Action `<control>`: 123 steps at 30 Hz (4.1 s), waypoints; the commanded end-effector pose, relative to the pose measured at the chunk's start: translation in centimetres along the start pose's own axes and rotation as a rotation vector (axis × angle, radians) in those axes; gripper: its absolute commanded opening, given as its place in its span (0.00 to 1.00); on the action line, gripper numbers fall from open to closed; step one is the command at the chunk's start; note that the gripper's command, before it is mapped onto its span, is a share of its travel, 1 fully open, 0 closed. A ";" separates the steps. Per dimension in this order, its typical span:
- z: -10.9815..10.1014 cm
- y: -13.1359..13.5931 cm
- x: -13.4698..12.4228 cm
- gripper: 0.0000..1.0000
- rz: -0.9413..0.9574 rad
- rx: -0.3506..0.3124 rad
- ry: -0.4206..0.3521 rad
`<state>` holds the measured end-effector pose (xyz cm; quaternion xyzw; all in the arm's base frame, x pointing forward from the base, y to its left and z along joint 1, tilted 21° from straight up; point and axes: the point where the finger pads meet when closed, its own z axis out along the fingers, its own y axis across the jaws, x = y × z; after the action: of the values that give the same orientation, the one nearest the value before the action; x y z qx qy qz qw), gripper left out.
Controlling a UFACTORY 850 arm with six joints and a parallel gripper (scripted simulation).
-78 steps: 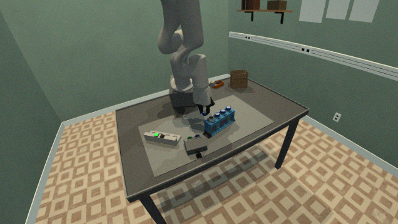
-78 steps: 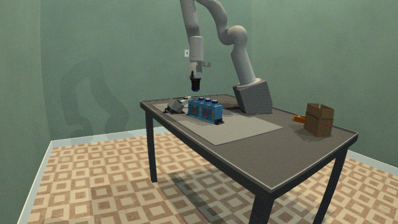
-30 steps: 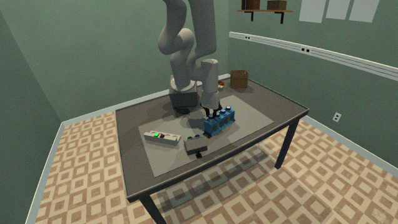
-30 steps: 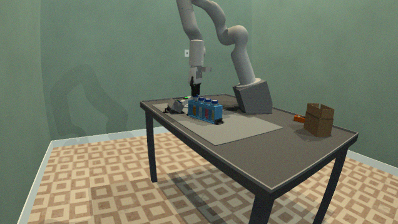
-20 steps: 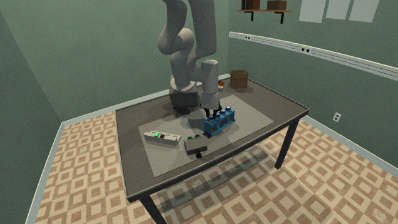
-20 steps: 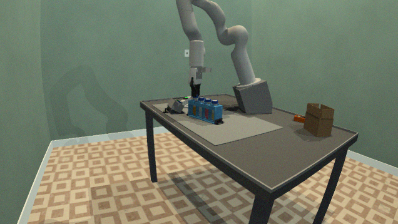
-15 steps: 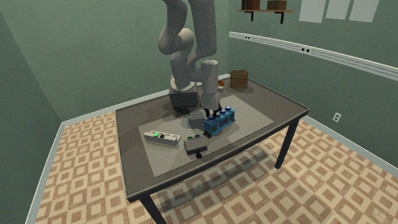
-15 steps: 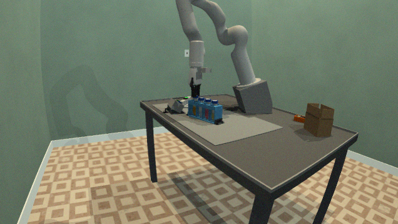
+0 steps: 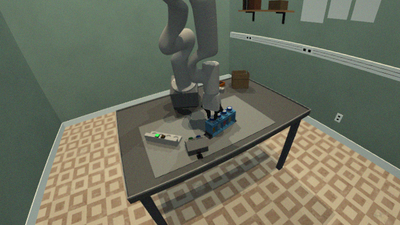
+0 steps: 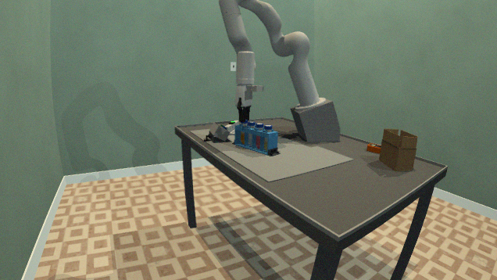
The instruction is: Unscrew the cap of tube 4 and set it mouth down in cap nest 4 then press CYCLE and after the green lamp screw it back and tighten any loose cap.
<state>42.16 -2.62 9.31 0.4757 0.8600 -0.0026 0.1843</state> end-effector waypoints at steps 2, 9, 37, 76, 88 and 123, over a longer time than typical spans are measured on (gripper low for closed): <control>0.0 0.0 0.0 0.46 0.000 -0.001 0.000; 0.0 0.0 0.0 0.46 0.000 -0.001 0.000; 0.7 0.0 0.0 0.46 0.000 -0.001 0.000; 0.8 0.0 0.0 0.00 0.600 -0.001 0.000; 0.8 0.0 0.0 0.00 0.786 -0.001 0.000; 0.7 0.0 0.0 0.46 0.000 -0.001 0.000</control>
<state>42.37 -2.76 8.58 0.5565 0.8089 0.0323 0.1872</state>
